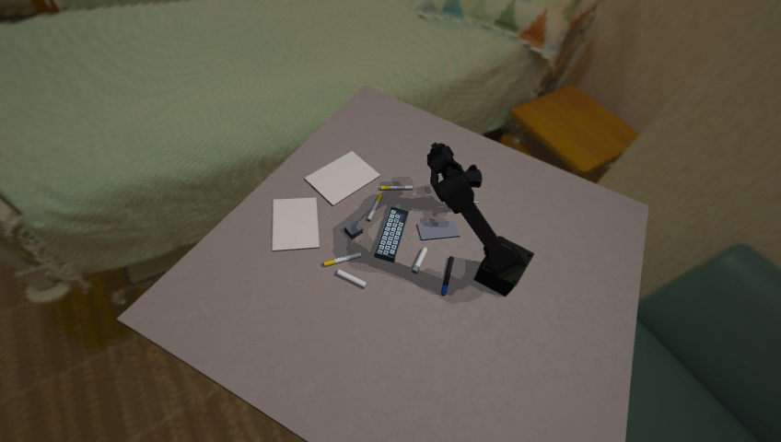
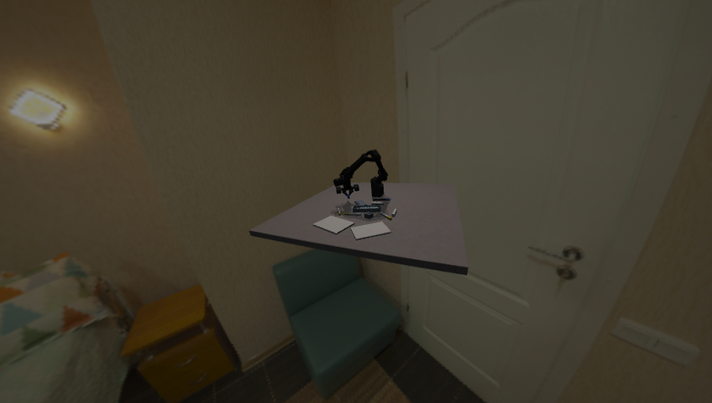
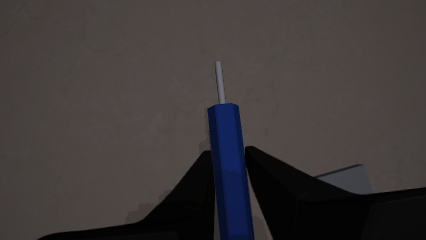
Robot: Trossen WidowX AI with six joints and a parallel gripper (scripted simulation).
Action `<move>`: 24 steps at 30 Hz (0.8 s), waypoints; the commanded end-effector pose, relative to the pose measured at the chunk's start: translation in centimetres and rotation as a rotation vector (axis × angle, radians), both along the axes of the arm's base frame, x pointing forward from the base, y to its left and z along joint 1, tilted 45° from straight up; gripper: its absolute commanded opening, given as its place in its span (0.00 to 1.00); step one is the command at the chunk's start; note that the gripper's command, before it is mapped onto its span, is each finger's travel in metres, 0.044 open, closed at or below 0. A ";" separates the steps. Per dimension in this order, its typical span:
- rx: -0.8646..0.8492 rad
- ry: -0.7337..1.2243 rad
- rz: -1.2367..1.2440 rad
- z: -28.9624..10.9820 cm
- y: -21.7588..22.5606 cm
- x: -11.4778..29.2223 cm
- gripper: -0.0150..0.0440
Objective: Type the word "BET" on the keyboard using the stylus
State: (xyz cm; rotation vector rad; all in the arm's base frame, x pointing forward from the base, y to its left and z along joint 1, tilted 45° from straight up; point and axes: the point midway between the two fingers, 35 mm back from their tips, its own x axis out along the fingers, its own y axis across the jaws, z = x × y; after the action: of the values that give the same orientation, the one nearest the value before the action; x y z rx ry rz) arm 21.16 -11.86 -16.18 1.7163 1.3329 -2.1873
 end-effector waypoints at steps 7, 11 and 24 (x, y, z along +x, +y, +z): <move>-0.008 -0.009 0.003 0.4 -0.4 0.2 0.25; 0.014 -0.037 0.082 0.6 -0.1 0.7 0.25; 0.140 -0.232 0.619 3.9 0.9 4.7 0.25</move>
State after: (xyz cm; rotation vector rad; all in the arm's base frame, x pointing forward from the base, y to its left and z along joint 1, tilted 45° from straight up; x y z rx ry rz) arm 24.36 -10.96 -13.56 1.3987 1.6397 -1.6979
